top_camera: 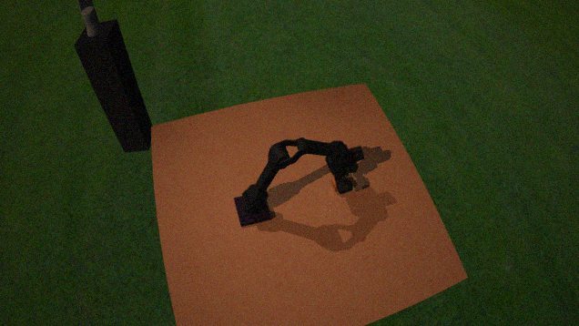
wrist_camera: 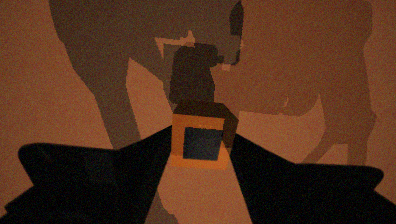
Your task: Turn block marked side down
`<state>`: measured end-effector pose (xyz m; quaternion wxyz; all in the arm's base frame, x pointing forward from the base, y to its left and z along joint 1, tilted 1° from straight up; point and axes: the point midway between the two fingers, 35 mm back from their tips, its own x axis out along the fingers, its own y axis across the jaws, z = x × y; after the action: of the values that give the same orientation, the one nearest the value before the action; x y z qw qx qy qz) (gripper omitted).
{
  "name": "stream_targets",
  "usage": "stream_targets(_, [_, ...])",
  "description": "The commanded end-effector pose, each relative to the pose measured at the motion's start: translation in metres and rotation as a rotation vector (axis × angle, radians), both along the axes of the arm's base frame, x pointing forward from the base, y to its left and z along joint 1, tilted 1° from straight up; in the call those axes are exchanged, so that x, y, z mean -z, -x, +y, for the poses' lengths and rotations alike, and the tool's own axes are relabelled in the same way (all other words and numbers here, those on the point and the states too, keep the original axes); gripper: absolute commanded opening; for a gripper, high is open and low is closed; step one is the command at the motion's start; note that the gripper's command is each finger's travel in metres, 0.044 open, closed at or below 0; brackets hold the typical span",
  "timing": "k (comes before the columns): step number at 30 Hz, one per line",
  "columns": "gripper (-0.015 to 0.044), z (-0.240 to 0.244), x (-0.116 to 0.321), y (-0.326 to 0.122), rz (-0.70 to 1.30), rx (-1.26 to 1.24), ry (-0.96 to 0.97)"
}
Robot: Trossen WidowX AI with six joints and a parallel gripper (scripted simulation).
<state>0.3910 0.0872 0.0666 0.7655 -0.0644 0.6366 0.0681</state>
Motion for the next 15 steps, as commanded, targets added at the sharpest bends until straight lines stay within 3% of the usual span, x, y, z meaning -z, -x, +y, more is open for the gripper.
stream_targets(1, [0.0, 0.0, -0.0051, -0.0012, -0.078, -0.005, -0.012])
stream_targets(15, [0.0, -0.0008, -0.0039, 0.0025, -0.271, -0.007, -0.049])
